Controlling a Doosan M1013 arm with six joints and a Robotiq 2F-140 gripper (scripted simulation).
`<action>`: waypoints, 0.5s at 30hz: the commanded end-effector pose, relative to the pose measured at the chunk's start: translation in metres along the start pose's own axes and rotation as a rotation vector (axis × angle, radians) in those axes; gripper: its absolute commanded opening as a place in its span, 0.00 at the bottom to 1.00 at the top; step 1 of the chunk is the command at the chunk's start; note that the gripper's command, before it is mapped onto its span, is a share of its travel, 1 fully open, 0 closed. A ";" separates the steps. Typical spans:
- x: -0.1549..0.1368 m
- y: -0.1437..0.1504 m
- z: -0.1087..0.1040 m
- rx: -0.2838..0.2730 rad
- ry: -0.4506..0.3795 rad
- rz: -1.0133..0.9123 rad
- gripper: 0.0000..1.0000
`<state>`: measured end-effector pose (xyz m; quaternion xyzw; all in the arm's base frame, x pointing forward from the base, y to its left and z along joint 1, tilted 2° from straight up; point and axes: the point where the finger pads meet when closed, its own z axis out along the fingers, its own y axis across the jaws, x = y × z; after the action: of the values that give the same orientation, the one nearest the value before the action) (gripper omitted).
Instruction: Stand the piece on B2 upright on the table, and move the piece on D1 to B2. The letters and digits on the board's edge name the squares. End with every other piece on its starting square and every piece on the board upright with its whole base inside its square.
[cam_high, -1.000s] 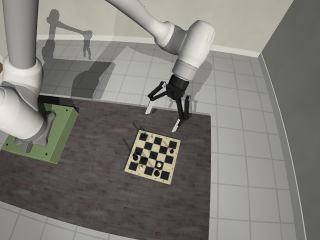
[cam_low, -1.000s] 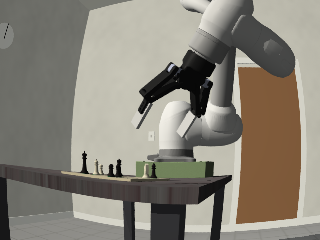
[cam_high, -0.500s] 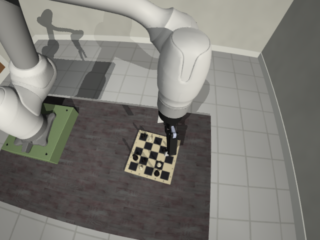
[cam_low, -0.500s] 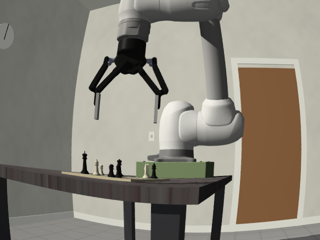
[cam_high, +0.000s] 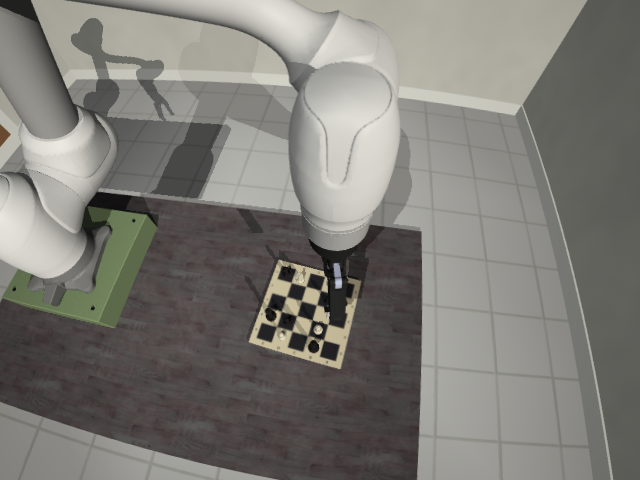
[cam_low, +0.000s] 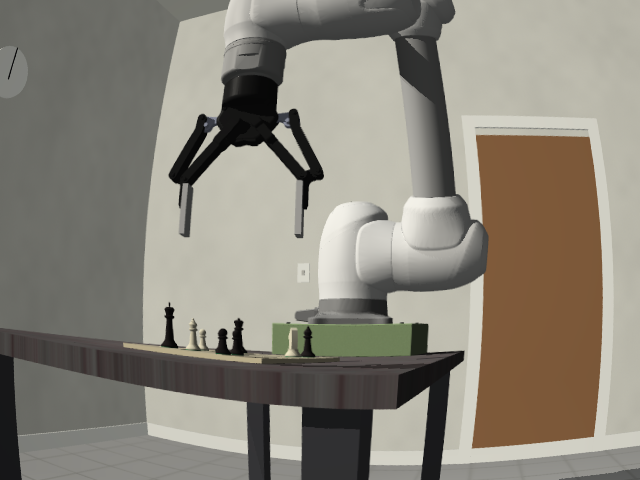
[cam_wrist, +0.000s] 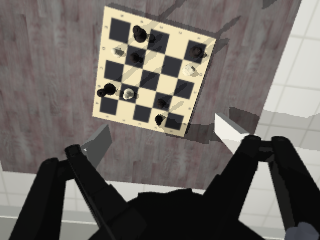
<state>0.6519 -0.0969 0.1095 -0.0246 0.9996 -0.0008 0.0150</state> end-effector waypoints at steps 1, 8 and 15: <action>0.000 0.000 0.000 0.000 0.000 0.000 1.00; 0.001 0.000 0.031 0.000 0.001 0.000 1.00; 0.001 0.000 0.032 0.000 0.001 0.000 0.20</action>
<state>0.6520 -0.0970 0.0777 -0.0245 0.9996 -0.0009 0.0146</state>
